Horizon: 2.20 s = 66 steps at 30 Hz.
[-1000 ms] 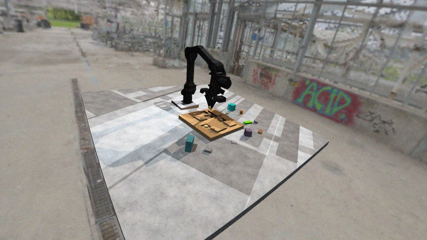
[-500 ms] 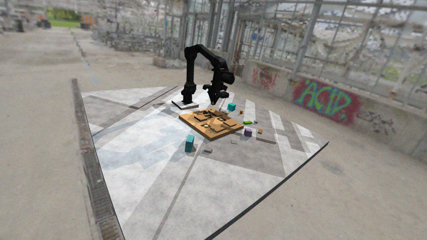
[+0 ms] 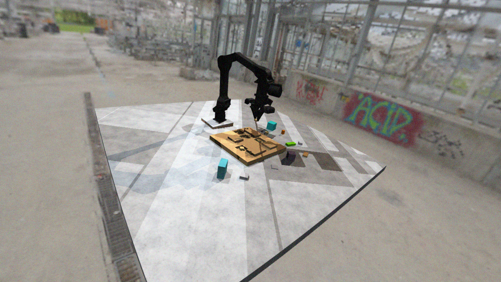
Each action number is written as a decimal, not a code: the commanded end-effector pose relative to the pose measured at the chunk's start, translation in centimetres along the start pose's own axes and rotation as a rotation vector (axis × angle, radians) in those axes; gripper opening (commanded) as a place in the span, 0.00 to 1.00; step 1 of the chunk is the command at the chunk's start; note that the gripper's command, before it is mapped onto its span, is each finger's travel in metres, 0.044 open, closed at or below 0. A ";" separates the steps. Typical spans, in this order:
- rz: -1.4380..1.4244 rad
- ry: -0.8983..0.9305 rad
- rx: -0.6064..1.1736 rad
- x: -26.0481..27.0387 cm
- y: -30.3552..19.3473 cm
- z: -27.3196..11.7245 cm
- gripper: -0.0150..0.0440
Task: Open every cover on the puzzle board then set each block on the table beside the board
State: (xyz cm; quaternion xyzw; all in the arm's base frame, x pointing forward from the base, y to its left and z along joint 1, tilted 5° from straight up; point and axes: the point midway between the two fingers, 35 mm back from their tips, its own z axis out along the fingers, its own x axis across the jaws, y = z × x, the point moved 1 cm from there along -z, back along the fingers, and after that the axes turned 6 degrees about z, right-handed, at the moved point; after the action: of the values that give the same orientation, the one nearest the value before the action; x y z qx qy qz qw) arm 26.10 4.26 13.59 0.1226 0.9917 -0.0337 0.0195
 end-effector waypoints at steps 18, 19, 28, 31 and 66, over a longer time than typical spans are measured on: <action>0.003 0.010 -0.006 3.8 7.0 0.0 0.39; 0.003 0.010 -0.006 4.1 7.3 0.0 0.39; 0.003 0.011 -0.006 6.4 10.0 0.0 0.39; 0.003 0.011 -0.005 7.3 10.8 0.0 0.39; 0.003 0.011 -0.005 8.1 12.2 4.7 0.39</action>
State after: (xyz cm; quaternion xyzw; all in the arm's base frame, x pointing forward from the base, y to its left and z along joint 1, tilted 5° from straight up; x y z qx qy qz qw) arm 21.42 17.74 8.39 0.1255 0.9915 -0.0284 0.0178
